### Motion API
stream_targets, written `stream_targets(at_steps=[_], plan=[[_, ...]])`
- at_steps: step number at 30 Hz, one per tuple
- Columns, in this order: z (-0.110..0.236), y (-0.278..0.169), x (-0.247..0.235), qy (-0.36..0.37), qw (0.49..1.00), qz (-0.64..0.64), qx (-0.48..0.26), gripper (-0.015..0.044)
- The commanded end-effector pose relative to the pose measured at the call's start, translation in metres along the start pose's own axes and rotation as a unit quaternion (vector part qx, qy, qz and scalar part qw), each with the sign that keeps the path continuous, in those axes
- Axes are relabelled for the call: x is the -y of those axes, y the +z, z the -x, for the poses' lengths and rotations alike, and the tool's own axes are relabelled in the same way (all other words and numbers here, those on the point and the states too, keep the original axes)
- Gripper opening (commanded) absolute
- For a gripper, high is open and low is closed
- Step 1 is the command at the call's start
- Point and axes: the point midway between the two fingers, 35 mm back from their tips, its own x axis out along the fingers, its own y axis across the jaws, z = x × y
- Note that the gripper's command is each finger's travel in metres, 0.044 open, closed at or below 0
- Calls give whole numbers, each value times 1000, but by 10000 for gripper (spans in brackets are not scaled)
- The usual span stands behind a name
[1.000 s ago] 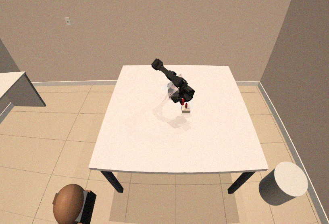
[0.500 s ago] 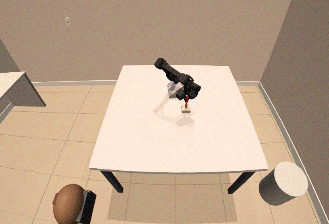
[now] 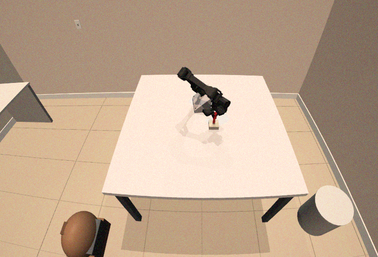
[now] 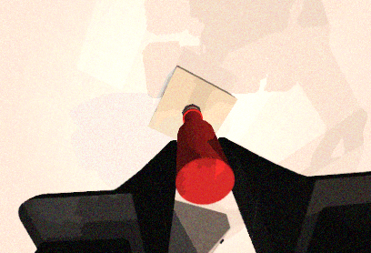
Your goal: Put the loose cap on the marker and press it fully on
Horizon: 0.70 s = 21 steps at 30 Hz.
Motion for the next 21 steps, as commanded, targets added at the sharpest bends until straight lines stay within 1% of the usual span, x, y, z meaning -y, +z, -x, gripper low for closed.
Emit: stream_targets(at_steps=[1,21], plan=[[-9,-1,0,-2,1000,4,-2,0],[-41,-2,1,-3,1000,4,-3,0]])
